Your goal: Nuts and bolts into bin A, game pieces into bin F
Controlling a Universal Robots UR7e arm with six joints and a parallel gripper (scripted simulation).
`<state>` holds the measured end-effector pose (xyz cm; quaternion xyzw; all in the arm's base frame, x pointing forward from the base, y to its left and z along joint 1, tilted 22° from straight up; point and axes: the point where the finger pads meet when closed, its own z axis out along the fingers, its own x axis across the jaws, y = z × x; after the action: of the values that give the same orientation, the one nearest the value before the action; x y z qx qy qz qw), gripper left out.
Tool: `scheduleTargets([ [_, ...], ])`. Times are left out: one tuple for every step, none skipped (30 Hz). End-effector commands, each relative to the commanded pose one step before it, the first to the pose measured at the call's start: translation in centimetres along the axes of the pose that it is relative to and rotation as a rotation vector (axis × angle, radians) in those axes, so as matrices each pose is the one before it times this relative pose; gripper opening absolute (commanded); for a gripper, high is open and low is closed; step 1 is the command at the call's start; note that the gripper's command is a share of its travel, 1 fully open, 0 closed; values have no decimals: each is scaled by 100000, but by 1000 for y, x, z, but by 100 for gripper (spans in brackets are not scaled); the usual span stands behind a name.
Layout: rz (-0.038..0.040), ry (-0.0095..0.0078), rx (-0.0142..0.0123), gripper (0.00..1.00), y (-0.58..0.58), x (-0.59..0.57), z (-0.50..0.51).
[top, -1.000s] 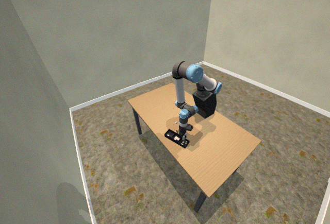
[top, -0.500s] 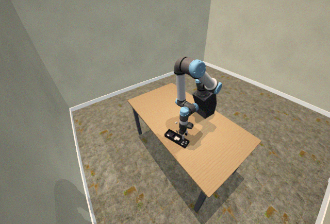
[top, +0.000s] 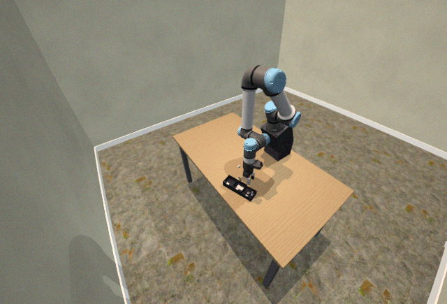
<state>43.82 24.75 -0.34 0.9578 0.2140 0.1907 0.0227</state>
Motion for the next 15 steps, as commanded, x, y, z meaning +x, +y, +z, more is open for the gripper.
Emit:
scheduleTargets([
  [-197,-794,229,100,-181,-267,-2356],
  [1,-4,0,100,1,4,-406],
  [0,0,0,100,0,-1,-398],
  [0,0,0,100,0,-1,-398],
  [6,-1,-2,100,3,-1,-398],
  [4,0,-2,100,2,-1,-398],
  [0,0,0,100,0,0,0],
  [0,0,0,100,0,0,0],
  [59,245,-74,100,72,163,-434],
  [6,45,-11,100,8,29,-408],
  [-1,20,-3,100,0,12,-404],
  [6,1,-3,100,6,3,-16],
  [-3,2,1,100,2,2,-1],
  [-4,2,2,100,1,2,-1],
  [0,1,0,100,3,2,-1],
])
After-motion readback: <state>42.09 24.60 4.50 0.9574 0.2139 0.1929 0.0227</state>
